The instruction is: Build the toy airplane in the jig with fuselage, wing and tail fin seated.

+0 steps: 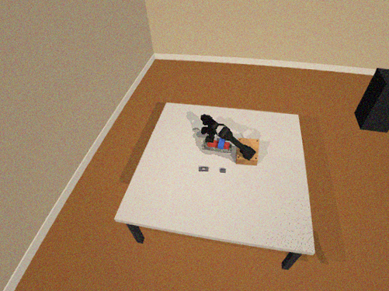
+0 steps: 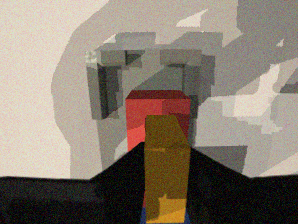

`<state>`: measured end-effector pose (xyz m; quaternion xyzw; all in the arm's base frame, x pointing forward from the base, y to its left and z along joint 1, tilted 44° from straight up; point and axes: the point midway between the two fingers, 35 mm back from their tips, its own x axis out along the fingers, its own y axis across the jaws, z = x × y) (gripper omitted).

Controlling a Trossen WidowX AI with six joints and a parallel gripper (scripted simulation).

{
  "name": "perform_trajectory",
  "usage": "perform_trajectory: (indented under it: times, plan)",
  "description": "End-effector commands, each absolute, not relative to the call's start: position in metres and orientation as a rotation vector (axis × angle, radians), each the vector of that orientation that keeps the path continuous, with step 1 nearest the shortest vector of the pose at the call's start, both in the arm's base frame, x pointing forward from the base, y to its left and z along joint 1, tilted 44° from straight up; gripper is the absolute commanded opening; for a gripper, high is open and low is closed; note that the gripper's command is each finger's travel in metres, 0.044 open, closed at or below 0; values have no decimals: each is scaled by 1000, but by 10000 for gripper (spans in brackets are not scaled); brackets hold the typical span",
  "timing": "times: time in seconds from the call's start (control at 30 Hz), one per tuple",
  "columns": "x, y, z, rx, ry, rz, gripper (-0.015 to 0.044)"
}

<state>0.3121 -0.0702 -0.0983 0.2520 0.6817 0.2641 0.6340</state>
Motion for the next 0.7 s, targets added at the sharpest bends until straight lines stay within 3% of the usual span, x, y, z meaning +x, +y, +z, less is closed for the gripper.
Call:
perform_trajectory:
  times: [0.0, 0.2, 0.5, 0.67]
  plan:
    - [312, -70, -98, 576, 1560, 604, 105]
    - [312, -70, -98, 576, 1560, 604, 260]
    - [313, -72, -97, 576, 1559, 603, 260]
    - [319, -119, -49, 577, 1558, 598, 260]
